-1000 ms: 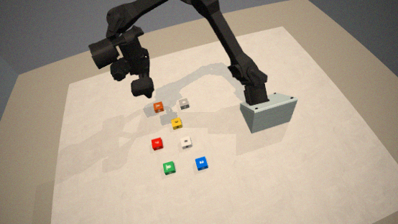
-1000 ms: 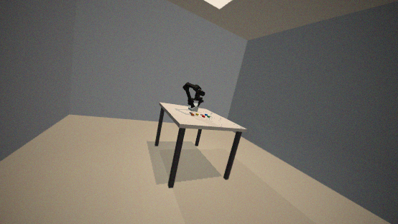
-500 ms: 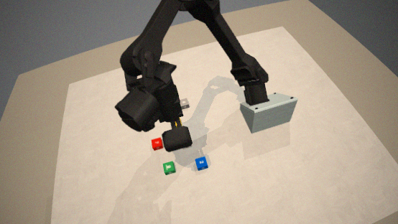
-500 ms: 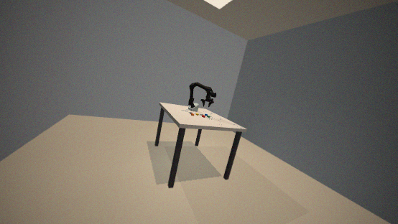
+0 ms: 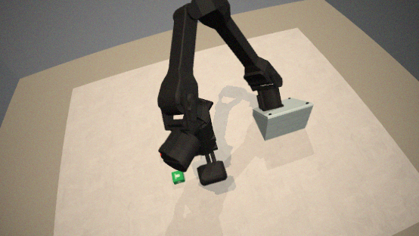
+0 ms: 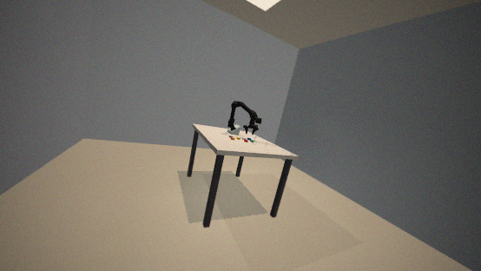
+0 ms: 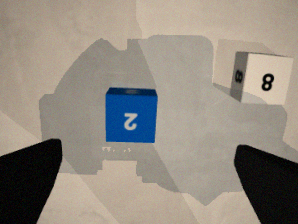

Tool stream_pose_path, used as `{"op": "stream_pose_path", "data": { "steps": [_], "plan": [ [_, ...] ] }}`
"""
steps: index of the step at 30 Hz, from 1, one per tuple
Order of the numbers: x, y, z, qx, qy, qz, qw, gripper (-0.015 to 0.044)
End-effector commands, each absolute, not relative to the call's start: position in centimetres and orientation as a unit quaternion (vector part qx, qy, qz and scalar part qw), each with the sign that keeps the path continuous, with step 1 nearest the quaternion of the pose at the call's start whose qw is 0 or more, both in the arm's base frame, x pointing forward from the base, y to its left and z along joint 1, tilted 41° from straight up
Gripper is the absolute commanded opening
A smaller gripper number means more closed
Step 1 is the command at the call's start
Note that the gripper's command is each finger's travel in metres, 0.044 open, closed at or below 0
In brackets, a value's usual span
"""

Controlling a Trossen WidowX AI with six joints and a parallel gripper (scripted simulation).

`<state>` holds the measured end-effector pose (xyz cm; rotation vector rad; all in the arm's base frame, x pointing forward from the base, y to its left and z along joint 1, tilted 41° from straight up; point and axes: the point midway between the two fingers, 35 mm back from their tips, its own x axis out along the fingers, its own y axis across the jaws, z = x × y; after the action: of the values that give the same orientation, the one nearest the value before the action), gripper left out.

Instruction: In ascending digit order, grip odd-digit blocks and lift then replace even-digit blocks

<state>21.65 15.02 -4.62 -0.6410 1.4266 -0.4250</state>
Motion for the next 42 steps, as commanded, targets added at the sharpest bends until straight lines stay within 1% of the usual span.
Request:
{"op": "stream_pose_path", "data": {
  "steps": [1, 31, 41, 42],
  "plan": [
    [21.6, 13.7, -5.9, -0.291, 0.637, -0.189, 0.688, 0.0400],
    [22.0, 11.4, -8.7, -0.291, 0.637, -0.190, 0.688, 0.0400],
    [22.0, 11.4, -8.7, -0.291, 0.637, -0.190, 0.688, 0.0138],
    [22.0, 11.4, -8.7, -0.291, 0.637, -0.190, 0.688, 0.0120]
  ]
}}
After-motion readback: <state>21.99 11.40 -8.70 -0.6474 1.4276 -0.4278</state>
